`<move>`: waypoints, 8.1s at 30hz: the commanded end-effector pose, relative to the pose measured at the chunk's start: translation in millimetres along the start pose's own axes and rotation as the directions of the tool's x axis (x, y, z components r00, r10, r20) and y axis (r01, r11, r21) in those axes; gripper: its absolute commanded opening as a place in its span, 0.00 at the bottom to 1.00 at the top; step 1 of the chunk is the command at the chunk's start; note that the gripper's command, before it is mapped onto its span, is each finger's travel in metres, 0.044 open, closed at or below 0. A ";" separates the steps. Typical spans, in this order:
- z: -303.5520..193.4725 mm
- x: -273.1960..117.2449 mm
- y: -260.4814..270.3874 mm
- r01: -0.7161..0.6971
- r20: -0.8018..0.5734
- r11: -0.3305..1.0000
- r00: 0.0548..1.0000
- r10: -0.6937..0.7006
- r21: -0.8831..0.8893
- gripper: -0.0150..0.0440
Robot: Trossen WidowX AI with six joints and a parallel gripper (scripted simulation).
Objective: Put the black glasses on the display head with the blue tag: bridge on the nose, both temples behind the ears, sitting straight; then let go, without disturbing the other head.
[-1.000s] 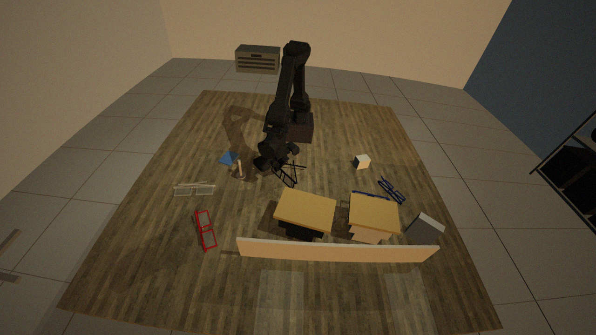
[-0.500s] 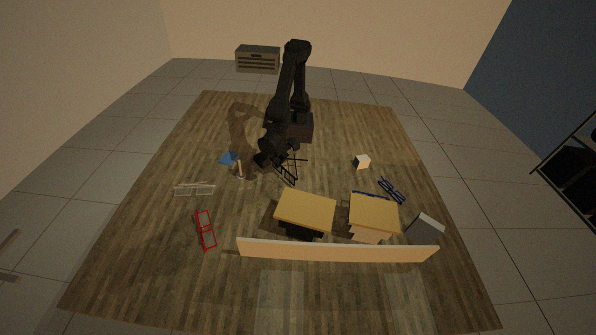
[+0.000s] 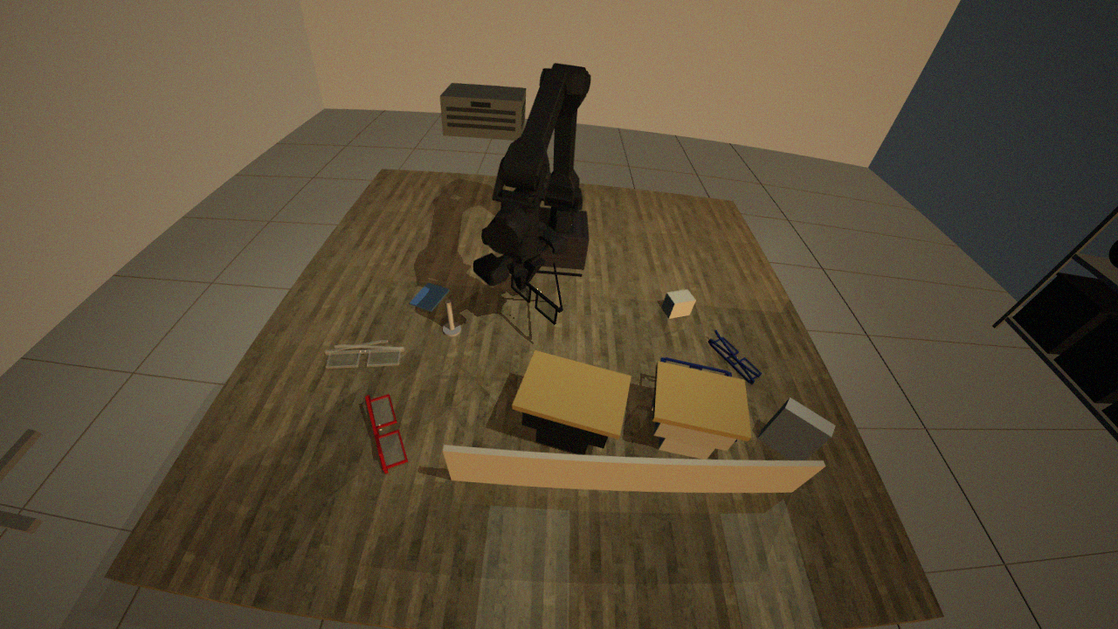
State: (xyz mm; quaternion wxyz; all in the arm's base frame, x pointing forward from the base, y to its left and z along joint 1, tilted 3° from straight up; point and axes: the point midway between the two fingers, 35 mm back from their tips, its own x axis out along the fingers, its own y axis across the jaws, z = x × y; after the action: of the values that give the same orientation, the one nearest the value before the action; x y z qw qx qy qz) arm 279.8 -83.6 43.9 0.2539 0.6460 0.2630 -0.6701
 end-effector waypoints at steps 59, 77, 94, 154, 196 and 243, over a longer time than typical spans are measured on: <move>138.3 50.4 155.8 -0.016 0.013 1.000 1.000 0.016 0.007 0.25; 144.2 49.9 163.7 -0.017 0.014 1.000 1.000 0.017 0.007 0.25; 148.7 49.6 169.9 -0.017 0.014 1.000 1.000 0.017 0.007 0.25; 177.0 48.3 190.4 -0.019 0.016 1.000 1.000 0.019 0.007 0.25; 192.7 47.8 194.5 -0.019 0.018 1.000 1.000 0.019 0.007 0.25; 106.4 -9.9 166.6 -0.017 0.010 1.000 1.000 0.017 0.007 0.25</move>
State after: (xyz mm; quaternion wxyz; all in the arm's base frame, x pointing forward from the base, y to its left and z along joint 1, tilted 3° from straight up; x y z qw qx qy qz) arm 312.3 -288.0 52.0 0.2622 0.6421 0.2595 -0.6720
